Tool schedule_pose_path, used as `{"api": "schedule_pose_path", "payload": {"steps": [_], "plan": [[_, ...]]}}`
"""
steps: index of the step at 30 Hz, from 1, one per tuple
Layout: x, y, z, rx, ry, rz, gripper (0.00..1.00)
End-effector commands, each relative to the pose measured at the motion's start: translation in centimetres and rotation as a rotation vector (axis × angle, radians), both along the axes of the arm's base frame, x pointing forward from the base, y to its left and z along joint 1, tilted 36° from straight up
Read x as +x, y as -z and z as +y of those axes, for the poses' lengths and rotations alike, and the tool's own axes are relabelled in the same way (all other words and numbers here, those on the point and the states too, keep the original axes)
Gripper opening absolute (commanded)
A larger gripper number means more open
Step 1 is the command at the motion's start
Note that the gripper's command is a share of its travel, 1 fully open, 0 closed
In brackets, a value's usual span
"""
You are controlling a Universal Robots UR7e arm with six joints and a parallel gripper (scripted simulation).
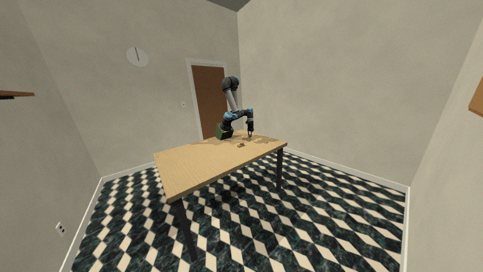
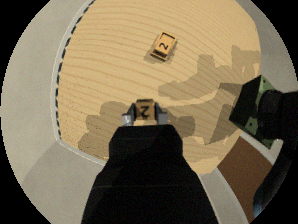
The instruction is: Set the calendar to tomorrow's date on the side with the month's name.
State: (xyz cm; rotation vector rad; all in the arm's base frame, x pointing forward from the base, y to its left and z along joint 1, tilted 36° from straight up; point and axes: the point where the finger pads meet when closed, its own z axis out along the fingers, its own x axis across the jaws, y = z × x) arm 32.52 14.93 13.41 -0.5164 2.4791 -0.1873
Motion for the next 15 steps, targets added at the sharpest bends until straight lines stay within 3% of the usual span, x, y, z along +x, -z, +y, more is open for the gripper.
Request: {"api": "schedule_pose_path", "payload": {"steps": [1,15], "plan": [[0.8,1.0,0.0,0.000,0.000,-0.002,0.60],[2.6,3.5,0.0,0.000,0.000,-0.002,0.60]]}}
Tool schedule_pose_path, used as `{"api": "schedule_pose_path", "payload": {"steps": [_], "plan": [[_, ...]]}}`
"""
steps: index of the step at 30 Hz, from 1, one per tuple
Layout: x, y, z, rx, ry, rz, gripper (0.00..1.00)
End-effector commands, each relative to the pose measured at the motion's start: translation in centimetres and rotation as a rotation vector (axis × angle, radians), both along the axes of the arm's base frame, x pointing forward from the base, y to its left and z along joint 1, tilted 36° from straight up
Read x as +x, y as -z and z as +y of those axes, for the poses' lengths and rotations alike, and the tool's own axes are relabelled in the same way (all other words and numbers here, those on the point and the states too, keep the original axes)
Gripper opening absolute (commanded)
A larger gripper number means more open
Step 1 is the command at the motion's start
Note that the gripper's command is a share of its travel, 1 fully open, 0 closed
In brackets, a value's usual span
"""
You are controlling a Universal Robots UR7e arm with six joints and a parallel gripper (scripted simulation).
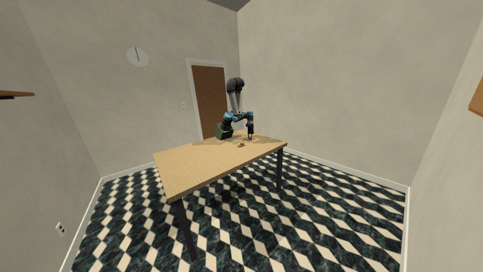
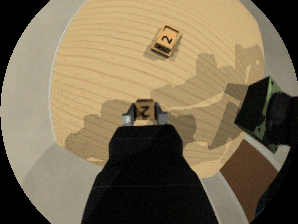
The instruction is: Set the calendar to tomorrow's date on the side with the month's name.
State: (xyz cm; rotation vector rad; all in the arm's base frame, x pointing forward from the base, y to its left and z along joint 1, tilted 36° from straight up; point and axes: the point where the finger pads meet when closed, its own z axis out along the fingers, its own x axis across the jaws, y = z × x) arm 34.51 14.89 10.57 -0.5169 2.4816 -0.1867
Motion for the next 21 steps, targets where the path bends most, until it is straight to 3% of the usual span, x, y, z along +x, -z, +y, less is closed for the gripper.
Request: {"api": "schedule_pose_path", "payload": {"steps": [1,21], "plan": [[0.7,0.9,0.0,0.000,0.000,-0.004,0.60],[2.1,2.8,0.0,0.000,0.000,-0.004,0.60]]}}
